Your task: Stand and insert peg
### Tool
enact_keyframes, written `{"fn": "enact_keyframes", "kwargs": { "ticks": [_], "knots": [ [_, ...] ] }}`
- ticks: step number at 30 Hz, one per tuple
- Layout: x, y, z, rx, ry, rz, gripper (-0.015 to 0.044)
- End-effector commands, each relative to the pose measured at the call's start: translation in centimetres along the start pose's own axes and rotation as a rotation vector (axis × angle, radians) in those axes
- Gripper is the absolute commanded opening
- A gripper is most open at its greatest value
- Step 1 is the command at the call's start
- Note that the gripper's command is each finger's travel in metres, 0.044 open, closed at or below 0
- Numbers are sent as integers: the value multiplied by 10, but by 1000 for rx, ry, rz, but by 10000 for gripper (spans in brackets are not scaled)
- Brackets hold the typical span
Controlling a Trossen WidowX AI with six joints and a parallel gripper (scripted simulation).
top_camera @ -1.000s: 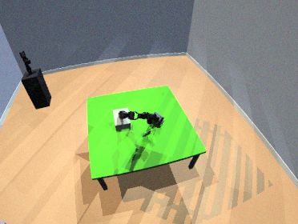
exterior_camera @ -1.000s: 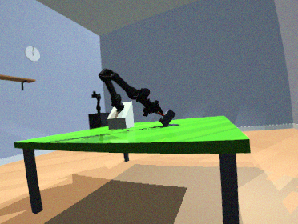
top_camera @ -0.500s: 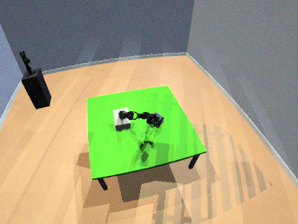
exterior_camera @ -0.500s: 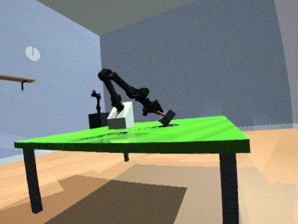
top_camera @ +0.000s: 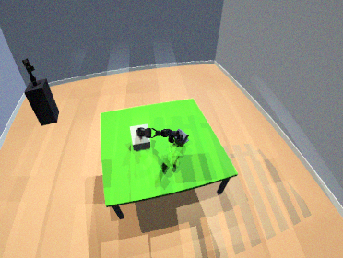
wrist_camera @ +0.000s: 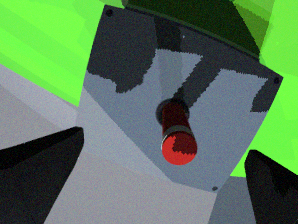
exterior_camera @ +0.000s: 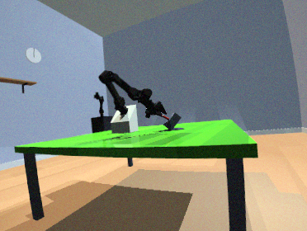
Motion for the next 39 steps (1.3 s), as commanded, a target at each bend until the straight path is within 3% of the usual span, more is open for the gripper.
{"fn": "enact_keyframes", "kwargs": {
  "ticks": [1, 39],
  "knots": [
    [0, 2, -6, -6, -2, 5, 440],
    [2, 5, -45, 1, 0, 3, 440]
  ]
}}
Point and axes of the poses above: the point midway between the two fingers, 35 mm back from their tips, its own z axis out along the fingers, its own y axis across the jaws, x = y × z, the point moved 10 cm from there along -z, back along the fingers, and after that the axes turned 4 degrees about -z, right-handed, at the moved point
